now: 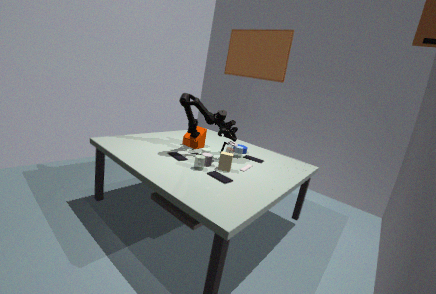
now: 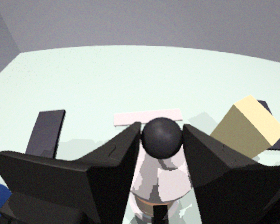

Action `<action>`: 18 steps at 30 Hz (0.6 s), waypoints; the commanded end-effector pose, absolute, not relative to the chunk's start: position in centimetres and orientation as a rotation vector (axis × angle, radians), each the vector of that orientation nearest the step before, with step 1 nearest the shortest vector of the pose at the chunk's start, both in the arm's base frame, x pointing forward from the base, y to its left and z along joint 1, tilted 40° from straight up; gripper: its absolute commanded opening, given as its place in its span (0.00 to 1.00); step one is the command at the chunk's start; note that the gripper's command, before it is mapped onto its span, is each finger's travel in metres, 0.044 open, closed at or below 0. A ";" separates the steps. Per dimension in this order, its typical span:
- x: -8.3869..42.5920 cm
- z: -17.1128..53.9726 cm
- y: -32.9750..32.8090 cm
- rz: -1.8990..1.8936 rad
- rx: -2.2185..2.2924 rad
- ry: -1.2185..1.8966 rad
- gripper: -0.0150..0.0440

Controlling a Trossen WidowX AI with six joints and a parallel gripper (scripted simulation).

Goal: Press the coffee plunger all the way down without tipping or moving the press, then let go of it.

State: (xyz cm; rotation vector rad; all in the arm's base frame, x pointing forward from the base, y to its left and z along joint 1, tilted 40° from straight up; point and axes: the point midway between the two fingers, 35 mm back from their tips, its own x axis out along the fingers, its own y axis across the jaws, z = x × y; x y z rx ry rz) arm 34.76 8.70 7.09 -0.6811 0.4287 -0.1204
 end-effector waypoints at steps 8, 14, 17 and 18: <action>34.7 7.1 8.7 -0.120 -0.681 0.429 0.63; 34.7 7.1 8.7 -0.120 -0.681 0.429 0.90; 34.7 7.1 8.7 -0.120 -0.681 0.429 1.00; 34.7 7.1 8.7 -0.120 -0.681 0.429 1.00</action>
